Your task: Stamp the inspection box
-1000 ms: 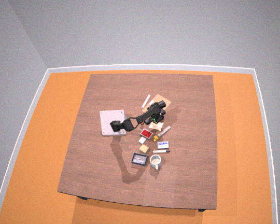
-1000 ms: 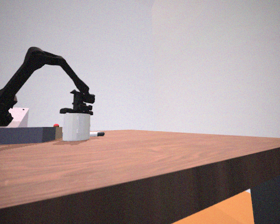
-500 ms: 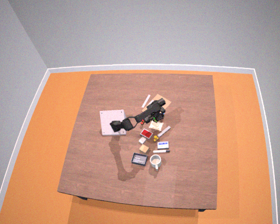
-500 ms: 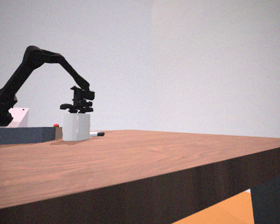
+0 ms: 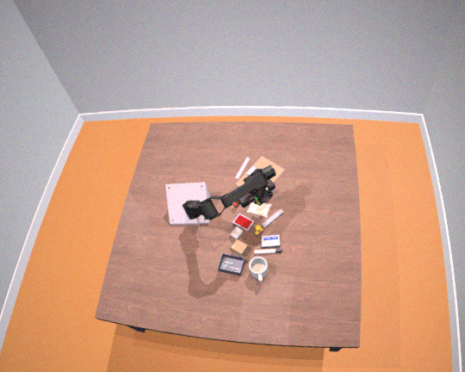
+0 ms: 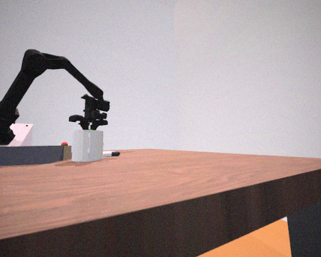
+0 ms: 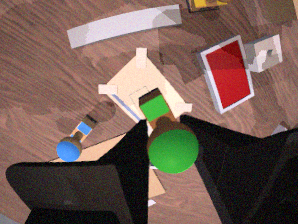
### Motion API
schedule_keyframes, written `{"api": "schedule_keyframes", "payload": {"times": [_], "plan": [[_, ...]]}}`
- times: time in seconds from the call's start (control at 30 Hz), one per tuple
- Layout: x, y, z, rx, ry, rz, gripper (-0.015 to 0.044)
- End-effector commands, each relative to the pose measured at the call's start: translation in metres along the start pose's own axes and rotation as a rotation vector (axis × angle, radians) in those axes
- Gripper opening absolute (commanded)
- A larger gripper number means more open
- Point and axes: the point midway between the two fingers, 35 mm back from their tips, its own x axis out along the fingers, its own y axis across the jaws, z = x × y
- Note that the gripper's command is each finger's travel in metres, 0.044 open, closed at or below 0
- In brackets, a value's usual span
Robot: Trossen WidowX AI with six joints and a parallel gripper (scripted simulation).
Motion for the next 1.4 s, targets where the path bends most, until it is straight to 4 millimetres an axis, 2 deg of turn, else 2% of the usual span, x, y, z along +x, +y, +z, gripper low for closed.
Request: {"api": "schedule_keyframes", "payload": {"times": [0.0,0.37,0.67,0.9,1.37], "plan": [[-0.001,-0.016,0.025,0.0,0.0,0.001,0.0],[-0.002,-0.065,0.082,0.004,-0.004,0.0,0.0],[-0.001,-0.11,0.117,0.009,-0.016,-0.011,0.0],[0.0,-0.111,0.117,0.009,-0.016,-0.011,0.0],[0.023,-0.109,0.118,0.01,-0.015,-0.01,0.0]]}}
